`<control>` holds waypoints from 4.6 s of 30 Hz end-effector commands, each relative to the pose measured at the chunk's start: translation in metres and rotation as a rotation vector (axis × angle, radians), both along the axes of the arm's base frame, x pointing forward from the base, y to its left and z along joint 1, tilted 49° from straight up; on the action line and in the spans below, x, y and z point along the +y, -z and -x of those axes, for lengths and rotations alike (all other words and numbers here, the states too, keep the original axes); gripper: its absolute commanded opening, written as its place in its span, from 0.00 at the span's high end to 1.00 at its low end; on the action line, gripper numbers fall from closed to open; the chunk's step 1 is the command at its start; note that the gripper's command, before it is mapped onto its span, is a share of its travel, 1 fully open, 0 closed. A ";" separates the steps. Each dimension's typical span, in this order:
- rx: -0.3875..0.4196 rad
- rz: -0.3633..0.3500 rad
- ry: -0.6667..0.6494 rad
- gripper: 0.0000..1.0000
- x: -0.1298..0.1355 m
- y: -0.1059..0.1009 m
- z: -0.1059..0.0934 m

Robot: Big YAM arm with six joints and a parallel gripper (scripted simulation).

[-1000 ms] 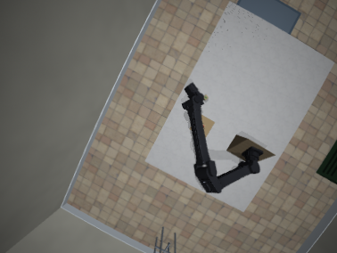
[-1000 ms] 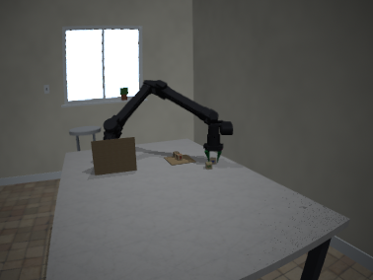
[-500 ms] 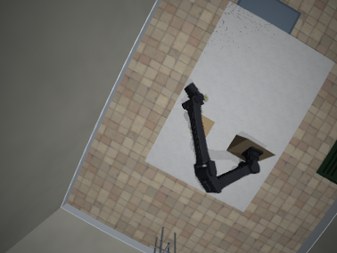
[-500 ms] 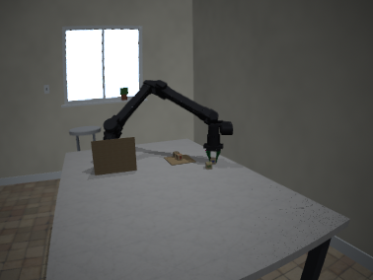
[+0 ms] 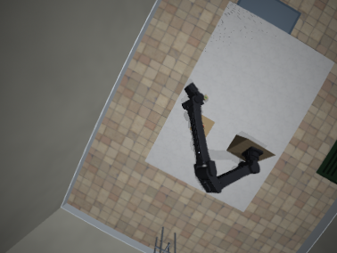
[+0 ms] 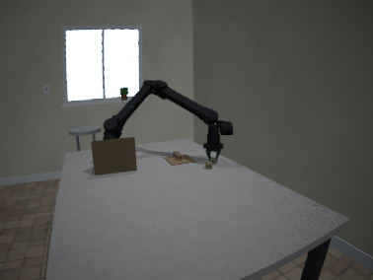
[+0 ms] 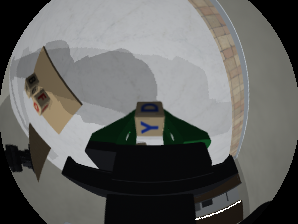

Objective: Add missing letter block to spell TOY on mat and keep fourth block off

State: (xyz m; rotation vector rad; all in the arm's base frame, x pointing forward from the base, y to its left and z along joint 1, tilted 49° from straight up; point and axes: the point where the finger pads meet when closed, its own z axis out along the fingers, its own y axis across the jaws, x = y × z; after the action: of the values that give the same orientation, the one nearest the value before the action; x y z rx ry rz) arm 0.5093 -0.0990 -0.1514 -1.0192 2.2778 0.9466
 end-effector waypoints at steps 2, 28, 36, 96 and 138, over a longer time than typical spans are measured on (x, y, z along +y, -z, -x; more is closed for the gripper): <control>-0.016 0.004 -0.003 0.75 0.005 -0.003 -0.008; -0.061 0.034 0.024 0.75 -0.082 -0.070 -0.006; -0.049 0.027 0.025 0.75 -0.101 -0.081 0.001; 1.454 -0.260 1.155 0.75 -0.016 -0.135 0.138; 1.912 -0.332 1.667 0.75 0.053 -0.085 0.134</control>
State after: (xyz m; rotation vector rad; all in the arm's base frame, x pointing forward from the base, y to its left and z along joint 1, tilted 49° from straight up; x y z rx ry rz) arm 0.3690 -0.0566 -0.0577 2.5955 2.2908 1.2468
